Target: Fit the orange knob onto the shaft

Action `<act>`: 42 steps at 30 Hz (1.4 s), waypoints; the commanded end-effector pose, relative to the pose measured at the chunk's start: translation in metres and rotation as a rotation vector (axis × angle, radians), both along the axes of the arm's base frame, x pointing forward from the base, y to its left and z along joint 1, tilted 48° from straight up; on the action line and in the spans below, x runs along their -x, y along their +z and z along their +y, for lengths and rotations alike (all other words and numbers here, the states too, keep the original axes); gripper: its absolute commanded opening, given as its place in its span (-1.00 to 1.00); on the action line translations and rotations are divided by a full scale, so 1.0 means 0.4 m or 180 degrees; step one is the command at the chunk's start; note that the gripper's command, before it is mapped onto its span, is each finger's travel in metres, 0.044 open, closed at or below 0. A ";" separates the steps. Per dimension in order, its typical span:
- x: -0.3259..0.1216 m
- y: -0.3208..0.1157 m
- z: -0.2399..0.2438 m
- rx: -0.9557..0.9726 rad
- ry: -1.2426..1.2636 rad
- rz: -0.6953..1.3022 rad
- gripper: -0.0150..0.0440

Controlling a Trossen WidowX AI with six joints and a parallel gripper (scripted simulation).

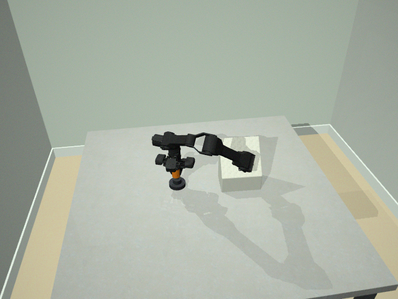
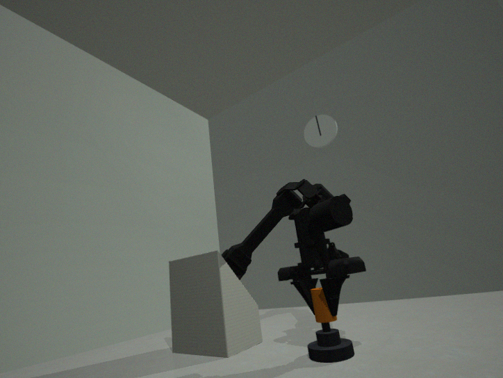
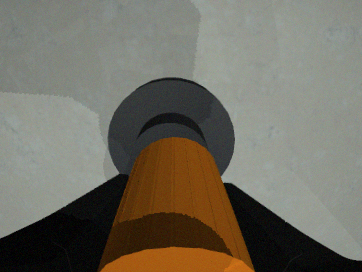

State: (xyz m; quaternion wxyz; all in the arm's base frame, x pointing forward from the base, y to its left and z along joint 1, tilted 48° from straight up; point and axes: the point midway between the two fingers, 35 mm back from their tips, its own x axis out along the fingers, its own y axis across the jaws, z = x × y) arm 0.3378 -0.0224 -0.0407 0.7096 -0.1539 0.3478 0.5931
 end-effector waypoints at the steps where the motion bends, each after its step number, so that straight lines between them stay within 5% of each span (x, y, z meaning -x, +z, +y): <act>1: -0.001 0.006 -0.008 0.0020 0.0196 -0.0253 -0.49; 35: 0.007 0.005 -0.005 0.0036 0.0373 -0.0445 -0.49; 42: 0.004 0.008 -0.006 0.0073 0.0802 -0.0911 -0.49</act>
